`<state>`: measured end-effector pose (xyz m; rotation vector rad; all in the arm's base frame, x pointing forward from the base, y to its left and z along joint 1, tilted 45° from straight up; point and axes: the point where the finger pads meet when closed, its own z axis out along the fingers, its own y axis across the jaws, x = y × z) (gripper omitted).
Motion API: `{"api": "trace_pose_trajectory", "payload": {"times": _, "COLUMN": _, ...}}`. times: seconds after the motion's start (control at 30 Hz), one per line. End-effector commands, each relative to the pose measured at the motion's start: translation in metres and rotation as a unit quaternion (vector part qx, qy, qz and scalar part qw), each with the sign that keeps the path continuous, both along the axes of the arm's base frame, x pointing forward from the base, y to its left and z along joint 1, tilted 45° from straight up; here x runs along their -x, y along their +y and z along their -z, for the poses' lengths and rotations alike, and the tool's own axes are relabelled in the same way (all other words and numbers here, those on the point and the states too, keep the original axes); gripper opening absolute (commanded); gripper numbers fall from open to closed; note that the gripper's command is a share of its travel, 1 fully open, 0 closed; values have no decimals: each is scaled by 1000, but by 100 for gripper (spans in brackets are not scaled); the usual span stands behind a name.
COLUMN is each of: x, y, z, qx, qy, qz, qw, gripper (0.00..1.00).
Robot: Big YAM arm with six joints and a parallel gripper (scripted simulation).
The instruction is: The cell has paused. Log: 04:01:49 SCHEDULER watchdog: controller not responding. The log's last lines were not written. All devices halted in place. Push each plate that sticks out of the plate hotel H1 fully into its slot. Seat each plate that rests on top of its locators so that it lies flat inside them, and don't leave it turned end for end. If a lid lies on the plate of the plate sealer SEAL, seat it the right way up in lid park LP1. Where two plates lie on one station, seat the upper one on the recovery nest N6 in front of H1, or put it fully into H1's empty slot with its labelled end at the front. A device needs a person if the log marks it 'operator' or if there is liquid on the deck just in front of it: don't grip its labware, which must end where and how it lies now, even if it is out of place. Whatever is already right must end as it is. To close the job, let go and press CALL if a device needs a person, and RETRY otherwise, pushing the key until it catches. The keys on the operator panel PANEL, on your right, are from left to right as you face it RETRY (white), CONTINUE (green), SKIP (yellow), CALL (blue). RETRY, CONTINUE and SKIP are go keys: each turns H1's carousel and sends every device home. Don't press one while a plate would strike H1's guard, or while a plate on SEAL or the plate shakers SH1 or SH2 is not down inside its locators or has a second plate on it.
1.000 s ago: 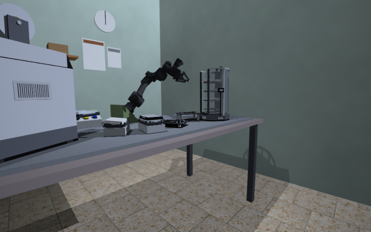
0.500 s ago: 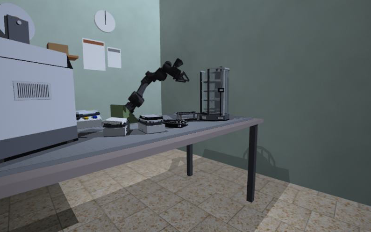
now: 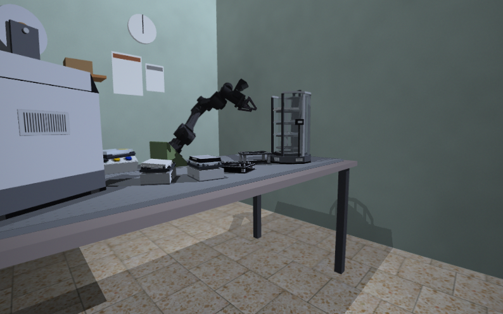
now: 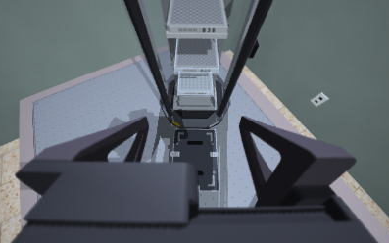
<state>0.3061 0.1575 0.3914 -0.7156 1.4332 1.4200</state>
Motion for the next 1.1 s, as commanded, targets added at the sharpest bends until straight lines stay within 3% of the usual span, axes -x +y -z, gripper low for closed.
{"api": "trace_pose_trajectory", "payload": {"times": 0.0, "x": -7, "y": -4, "z": -13, "qx": -1, "qy": -10, "qz": 3, "qw": 1000, "gripper": 100}}
{"api": "trace_pose_trajectory", "payload": {"times": 0.13, "x": -13, "y": -6, "z": -19, "qx": -2, "qy": -13, "qz": 10, "qw": 1000, "gripper": 100}}
{"api": "trace_pose_trajectory", "payload": {"times": 0.2, "x": -5, "y": 6, "z": 6, "qx": -1, "qy": 7, "qz": -2, "qw": 1000, "gripper": 100}}
{"api": "trace_pose_trajectory", "payload": {"times": 0.77, "x": 9, "y": 32, "z": 31, "qx": -1, "qy": -1, "qz": -1, "qw": 1000, "gripper": 100}}
{"api": "trace_pose_trajectory", "payload": {"times": 1.07, "x": 9, "y": 32, "z": 30, "qx": 0, "qy": -2, "qz": -2, "qw": 1000, "gripper": 100}}
